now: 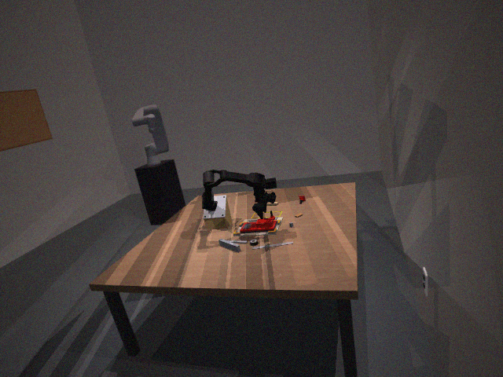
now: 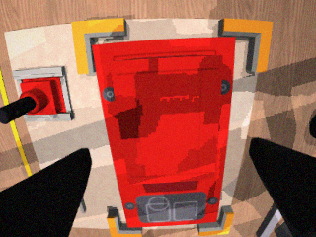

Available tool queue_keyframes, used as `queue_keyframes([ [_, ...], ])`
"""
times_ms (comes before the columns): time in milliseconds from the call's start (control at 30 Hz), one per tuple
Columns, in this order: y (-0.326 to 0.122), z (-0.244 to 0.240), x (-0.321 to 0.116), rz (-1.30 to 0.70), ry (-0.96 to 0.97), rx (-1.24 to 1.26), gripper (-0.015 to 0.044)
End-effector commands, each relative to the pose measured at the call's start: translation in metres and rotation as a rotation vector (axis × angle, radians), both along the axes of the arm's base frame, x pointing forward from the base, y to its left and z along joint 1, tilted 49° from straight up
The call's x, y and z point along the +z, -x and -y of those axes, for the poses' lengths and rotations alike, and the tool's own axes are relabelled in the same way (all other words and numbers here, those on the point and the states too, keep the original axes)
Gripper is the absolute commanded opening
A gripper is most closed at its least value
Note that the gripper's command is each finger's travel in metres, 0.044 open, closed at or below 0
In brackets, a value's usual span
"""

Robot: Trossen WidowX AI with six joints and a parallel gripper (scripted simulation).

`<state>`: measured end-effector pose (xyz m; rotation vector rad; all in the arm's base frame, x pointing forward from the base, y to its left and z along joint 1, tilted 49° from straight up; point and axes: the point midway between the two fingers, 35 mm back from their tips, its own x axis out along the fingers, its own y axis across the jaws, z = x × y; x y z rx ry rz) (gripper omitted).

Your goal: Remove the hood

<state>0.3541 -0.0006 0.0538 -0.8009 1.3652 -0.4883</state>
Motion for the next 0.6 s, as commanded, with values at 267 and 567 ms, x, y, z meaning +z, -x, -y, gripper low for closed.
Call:
queue_keyframes([
  [267,-0.0007,0.0060,-0.0048,-0.004,0.006,0.004,0.0440],
  [567,-0.0014,0.0098,-0.0080,-0.004,0.006,0.004,0.0440],
])
